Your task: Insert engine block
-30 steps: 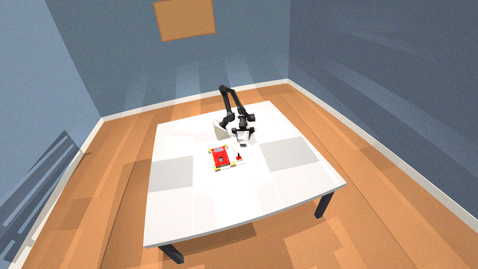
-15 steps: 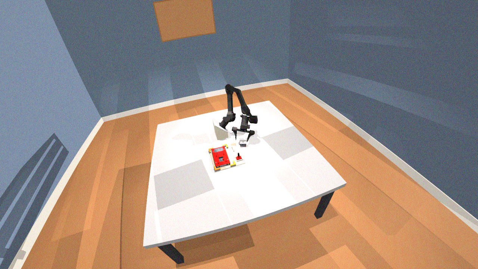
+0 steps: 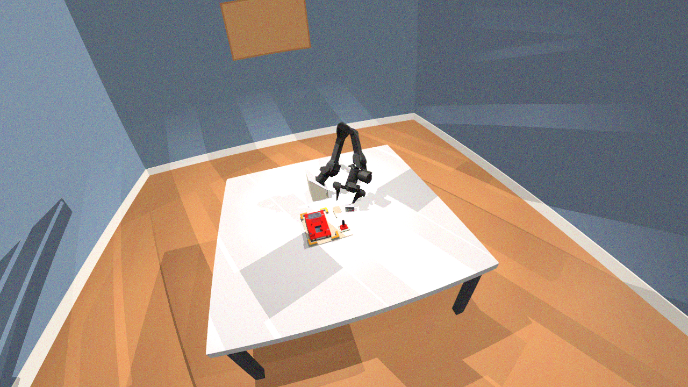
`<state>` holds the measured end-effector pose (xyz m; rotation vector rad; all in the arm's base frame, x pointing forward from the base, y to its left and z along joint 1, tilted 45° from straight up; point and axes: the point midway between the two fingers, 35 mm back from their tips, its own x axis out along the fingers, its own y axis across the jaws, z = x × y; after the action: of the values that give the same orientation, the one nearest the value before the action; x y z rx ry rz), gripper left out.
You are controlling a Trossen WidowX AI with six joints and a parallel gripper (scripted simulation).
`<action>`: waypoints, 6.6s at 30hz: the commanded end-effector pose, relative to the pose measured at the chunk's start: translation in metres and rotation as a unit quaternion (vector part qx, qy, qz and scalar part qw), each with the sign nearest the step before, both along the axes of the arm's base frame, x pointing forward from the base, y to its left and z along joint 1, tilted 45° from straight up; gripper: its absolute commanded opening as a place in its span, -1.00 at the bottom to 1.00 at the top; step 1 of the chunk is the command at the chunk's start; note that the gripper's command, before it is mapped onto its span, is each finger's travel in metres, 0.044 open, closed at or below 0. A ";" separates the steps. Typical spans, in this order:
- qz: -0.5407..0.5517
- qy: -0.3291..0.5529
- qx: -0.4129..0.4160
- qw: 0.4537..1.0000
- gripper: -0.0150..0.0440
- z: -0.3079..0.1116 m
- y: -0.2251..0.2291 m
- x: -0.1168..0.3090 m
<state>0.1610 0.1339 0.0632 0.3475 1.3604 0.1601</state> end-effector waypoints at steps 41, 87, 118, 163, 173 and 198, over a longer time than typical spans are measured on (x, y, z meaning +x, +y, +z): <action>0.040 0.170 0.221 0.960 1.00 0.015 0.000 0.044; 0.038 0.168 0.217 0.961 -0.49 0.006 0.006 0.047; 0.038 0.170 0.217 0.960 -0.49 0.075 -0.059 0.056; -0.148 -0.136 0.169 0.965 -0.49 0.071 -0.048 0.029; -0.157 -0.152 0.160 0.963 -0.49 0.068 -0.045 0.027; -0.182 -0.193 0.159 0.951 -0.49 0.031 -0.006 0.017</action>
<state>0.1791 0.1241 0.0991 0.7873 0.8633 0.1344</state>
